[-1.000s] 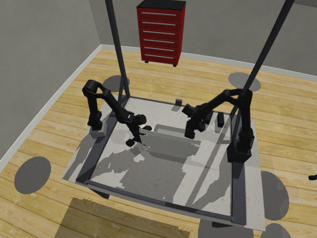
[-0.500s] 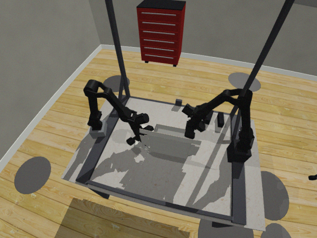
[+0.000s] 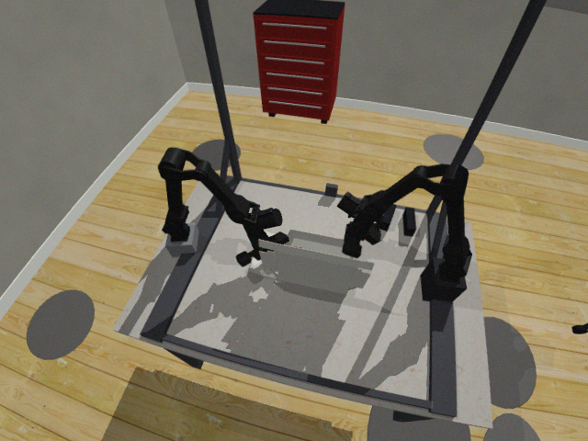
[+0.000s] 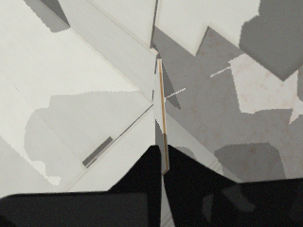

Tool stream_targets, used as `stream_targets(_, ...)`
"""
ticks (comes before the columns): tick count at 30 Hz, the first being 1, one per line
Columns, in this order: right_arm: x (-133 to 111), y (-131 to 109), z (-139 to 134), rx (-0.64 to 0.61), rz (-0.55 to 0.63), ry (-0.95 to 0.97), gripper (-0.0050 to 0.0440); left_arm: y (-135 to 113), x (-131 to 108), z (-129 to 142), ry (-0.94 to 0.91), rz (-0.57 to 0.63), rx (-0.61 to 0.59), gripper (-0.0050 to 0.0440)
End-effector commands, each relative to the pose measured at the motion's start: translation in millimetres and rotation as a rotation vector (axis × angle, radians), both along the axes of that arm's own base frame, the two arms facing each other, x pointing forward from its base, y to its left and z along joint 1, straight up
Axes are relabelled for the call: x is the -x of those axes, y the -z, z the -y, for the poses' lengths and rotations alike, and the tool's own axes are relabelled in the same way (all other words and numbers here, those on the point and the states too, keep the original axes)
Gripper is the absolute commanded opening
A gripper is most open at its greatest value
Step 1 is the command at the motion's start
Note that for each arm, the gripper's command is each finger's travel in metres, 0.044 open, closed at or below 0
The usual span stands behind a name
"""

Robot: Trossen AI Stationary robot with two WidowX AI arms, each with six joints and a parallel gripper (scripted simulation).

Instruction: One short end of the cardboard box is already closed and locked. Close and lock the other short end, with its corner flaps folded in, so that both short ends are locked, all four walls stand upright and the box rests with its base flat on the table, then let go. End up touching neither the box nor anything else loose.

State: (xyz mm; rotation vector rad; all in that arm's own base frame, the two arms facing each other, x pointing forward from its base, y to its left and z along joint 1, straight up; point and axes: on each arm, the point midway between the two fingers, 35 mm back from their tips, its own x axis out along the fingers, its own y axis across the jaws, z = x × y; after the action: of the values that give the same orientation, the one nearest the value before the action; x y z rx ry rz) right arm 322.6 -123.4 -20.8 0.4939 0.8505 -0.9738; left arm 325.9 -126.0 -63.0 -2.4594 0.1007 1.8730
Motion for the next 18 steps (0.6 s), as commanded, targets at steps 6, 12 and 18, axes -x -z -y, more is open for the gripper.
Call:
stream_targets(6,-10.7,-6.1,-1.8,-0.026,0.012,0.093,0.0000,-5.7,-4.3,1.9,0.000,0.018,0.009,0.0000)
stream_targets(12,-13.4,-8.5,-2.0,-0.032,0.009,0.118,0.0000,-5.7,-4.3,1.9,0.000,0.018,0.009,0.0000)
stream_targets(18,-14.8,-8.8,-2.2,-0.035,0.008,0.130,0.0000,-5.7,-4.3,1.9,0.000,0.018,0.009,0.0000)
